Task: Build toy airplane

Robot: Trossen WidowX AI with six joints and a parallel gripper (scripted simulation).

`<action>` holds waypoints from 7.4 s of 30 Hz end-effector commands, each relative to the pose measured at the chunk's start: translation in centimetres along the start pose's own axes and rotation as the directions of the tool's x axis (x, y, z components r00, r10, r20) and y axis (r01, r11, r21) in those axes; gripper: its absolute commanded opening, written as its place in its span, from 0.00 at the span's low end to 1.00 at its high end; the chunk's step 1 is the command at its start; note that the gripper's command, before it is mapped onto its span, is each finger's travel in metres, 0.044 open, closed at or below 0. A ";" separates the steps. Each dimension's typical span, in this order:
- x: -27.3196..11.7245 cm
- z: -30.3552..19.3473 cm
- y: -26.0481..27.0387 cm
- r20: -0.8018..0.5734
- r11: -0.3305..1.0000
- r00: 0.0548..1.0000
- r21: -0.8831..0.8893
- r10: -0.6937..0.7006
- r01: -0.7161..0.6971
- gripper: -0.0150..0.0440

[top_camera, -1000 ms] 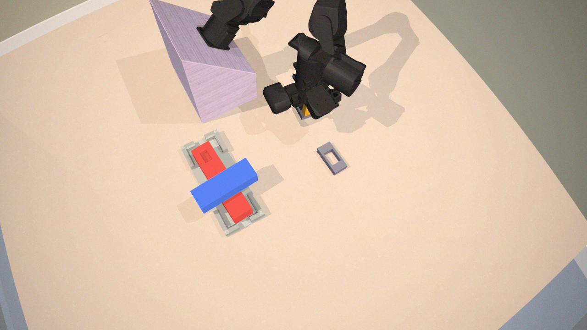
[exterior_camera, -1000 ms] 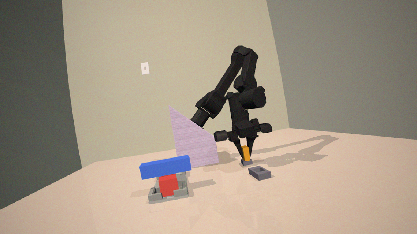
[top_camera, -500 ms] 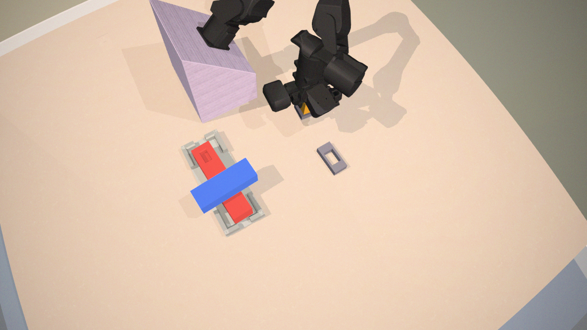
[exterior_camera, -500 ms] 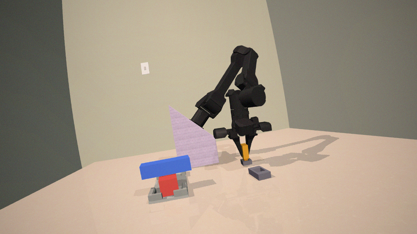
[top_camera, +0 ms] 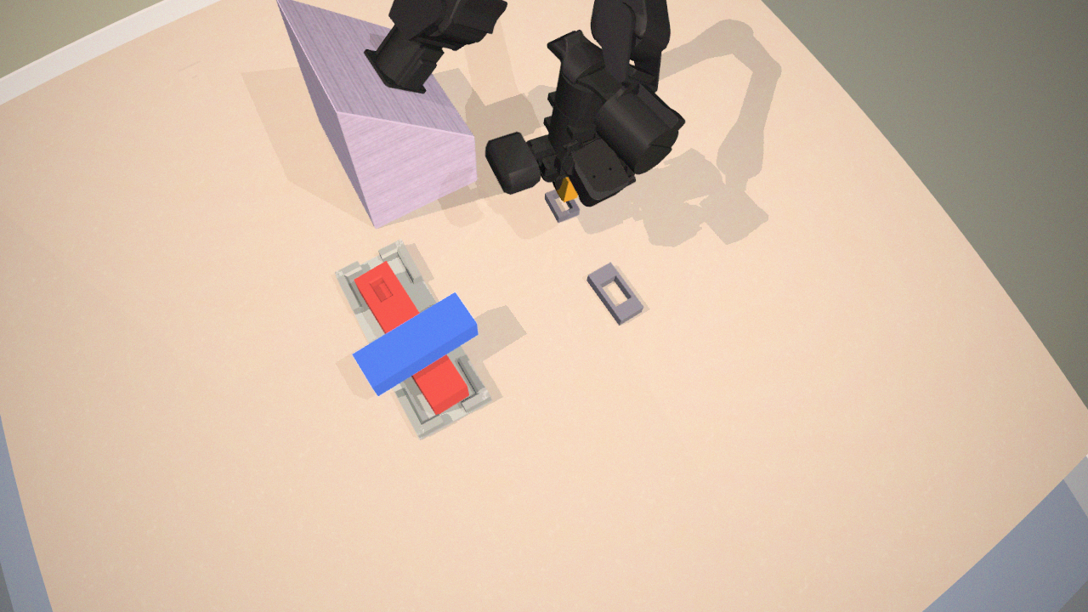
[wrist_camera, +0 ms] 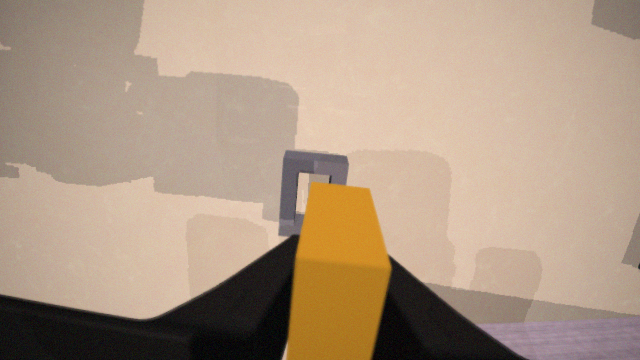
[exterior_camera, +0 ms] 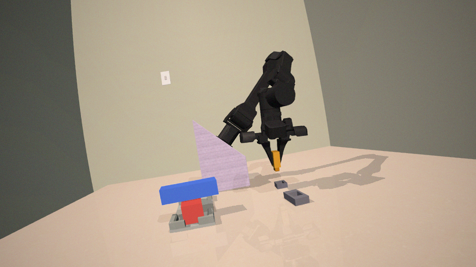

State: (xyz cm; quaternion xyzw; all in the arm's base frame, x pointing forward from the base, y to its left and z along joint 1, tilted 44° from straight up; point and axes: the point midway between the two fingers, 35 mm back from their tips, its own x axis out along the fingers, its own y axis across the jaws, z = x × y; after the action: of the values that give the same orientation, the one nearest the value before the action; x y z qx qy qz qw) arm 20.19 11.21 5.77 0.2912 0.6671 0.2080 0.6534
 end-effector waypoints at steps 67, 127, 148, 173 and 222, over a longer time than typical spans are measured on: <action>-6.7 4.5 -11.6 0.028 0.998 1.000 -0.068 0.002 0.000 0.25; -2.2 2.7 -25.2 0.021 0.987 0.999 -0.160 0.028 -0.024 0.37; -0.6 2.8 -25.3 0.021 0.987 0.999 -0.160 0.028 -0.024 0.37; 1.8 2.7 -25.2 0.021 0.987 0.999 -0.160 0.030 -0.026 0.37; 1.8 2.8 -25.2 0.025 0.986 0.999 -0.164 0.027 -0.023 0.25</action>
State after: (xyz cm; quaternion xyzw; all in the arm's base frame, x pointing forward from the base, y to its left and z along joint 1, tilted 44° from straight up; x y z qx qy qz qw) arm 20.05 -6.58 -12.34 0.2482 0.6354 0.2669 0.6808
